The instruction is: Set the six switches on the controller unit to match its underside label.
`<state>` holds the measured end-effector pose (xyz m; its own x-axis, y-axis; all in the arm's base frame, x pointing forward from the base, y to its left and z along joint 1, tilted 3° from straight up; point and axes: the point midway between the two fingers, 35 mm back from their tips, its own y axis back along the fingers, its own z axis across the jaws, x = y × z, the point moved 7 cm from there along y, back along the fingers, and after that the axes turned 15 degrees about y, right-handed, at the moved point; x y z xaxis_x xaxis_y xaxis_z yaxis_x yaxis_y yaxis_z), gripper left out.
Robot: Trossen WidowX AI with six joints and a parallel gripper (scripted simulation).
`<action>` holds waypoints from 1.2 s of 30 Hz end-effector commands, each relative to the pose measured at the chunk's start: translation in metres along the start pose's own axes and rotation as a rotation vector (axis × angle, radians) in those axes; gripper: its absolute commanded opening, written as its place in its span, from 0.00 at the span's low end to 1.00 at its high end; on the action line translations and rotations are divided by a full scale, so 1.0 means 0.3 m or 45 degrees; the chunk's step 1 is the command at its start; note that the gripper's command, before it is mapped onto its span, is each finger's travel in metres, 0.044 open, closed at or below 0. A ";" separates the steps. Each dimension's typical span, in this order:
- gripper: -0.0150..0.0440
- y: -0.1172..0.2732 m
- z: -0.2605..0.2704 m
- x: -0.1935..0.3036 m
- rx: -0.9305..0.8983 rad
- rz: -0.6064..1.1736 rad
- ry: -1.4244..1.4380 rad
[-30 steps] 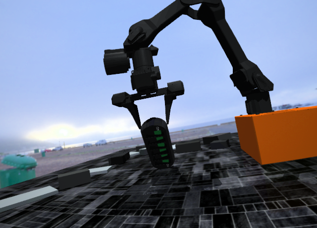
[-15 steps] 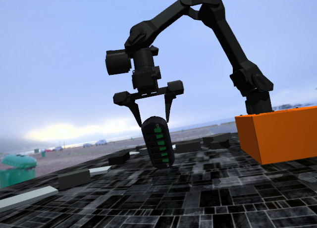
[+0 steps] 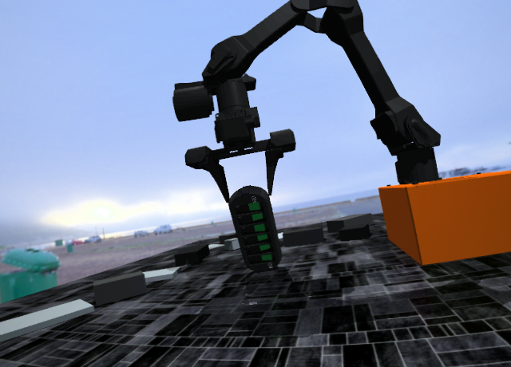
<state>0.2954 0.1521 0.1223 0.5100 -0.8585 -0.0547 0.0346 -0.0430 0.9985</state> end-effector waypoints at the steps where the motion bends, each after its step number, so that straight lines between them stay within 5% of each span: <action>1: 0.83 0.002 0.005 0.021 -0.002 0.021 0.000; 36: 0.83 0.011 0.037 0.142 -0.003 0.026 -0.001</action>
<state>0.3071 0.1156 0.1254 0.5090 -0.8595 -0.0463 0.0267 -0.0381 0.9989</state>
